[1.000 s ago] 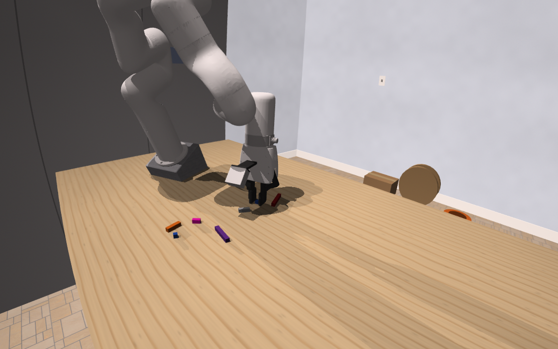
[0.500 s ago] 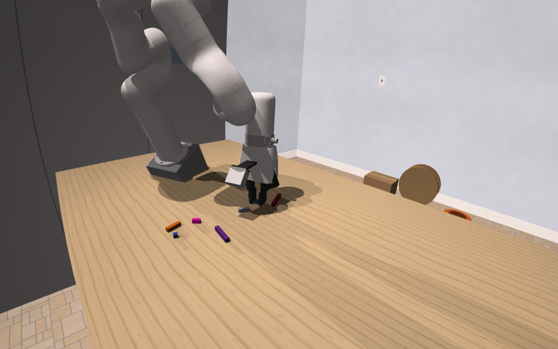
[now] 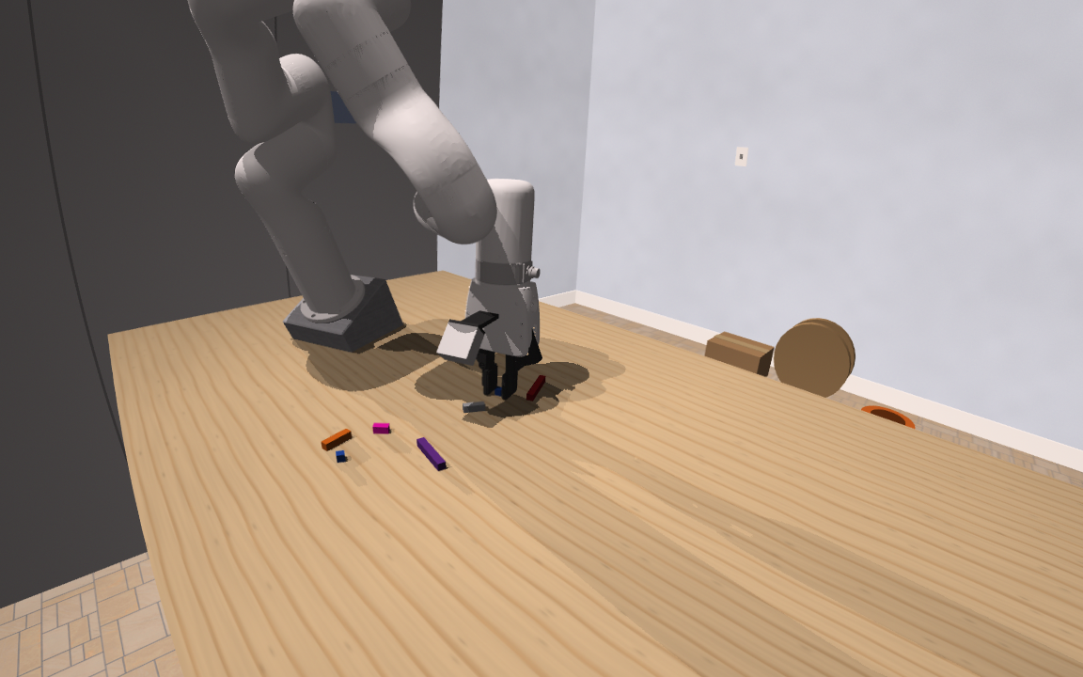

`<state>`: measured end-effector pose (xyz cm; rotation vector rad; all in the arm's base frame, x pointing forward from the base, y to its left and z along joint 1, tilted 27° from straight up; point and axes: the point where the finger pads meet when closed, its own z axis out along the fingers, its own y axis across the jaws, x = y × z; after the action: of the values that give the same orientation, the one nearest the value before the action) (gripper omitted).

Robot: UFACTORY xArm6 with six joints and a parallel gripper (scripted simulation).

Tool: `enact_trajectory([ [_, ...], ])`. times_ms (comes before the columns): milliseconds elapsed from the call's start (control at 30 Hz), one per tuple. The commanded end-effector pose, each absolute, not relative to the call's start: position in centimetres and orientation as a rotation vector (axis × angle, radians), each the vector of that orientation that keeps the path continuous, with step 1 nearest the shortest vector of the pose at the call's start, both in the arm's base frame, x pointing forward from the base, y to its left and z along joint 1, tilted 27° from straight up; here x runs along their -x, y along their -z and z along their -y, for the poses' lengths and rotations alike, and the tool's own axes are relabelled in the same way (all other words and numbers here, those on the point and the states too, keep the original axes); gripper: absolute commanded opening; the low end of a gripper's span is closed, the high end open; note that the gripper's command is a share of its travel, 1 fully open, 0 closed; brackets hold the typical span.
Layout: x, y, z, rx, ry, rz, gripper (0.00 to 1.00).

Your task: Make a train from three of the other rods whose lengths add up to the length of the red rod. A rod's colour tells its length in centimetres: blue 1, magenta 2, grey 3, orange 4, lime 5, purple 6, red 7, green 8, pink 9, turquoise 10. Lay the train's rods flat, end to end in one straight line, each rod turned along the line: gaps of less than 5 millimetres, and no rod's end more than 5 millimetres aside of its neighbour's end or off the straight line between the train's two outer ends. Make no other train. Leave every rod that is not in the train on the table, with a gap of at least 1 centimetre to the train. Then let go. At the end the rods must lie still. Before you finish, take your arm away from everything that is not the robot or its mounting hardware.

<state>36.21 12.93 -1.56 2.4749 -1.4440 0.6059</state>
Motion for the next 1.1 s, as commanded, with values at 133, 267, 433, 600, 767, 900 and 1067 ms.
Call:
enact_trajectory([
  [133,-36.3,1.47,-13.02,-2.477,-0.608,1.445,0.04],
  [267,-36.3,1.47,-13.02,-2.477,-0.608,1.445,0.04],
  [433,-36.3,1.47,-13.02,-2.477,-0.608,1.445,0.04],
  [600,-36.3,1.47,-13.02,-2.477,-0.608,1.445,0.04],
  [767,-36.3,1.47,-13.02,-2.477,-0.608,1.445,0.04],
  [900,-36.3,1.47,-13.02,-2.477,-0.608,1.445,0.04],
  [1067,-36.3,1.47,-13.02,-2.477,-0.608,1.445,0.04],
])
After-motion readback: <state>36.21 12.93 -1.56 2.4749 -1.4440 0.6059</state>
